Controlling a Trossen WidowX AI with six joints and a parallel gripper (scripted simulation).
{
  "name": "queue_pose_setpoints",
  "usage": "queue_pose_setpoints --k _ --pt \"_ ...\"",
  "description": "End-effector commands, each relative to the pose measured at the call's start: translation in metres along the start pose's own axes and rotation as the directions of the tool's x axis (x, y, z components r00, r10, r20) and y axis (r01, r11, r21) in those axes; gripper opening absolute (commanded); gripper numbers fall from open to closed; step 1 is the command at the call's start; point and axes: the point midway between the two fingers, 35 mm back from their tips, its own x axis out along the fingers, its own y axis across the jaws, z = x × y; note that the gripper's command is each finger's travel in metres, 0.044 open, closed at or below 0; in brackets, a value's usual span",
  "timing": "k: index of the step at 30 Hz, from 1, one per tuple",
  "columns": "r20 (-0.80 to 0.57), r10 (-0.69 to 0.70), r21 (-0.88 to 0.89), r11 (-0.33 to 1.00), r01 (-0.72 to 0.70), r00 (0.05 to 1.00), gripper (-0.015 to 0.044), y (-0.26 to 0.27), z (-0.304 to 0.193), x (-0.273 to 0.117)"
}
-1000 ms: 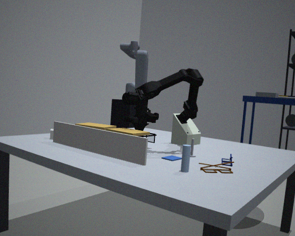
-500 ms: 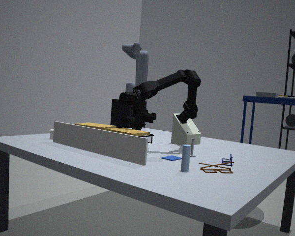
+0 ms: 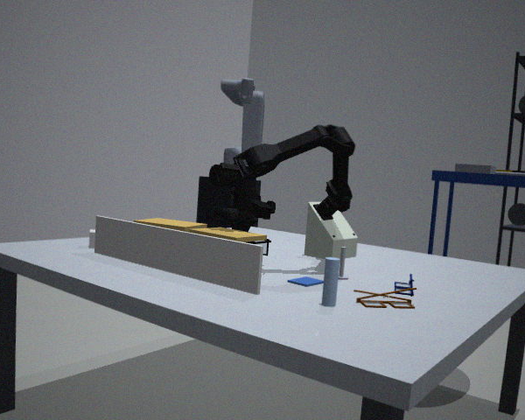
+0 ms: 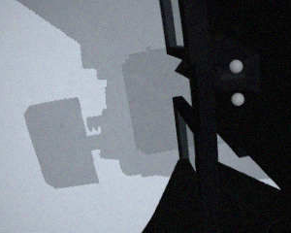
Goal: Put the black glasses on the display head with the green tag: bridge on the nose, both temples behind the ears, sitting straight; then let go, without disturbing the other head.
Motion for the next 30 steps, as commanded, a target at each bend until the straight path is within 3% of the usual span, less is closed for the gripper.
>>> queue_pose_setpoints --k 1,23,27,30 --pt "0.004 0.001 0.007 1.000 -0.001 1.000 0.0000 -0.0006 -0.0004 0.0016" --pt "0.005 0.001 0.007 1.000 -0.001 1.000 0.0000 -0.0003 -0.0006 0.0081" --pt "0.002 0.002 0.000 1.000 -0.002 1.000 0.0105 -0.0003 -0.0003 0.0066" --pt "0.002 0.002 0.000 1.000 -0.002 1.000 0.0107 -0.0003 -0.0003 0.0066"
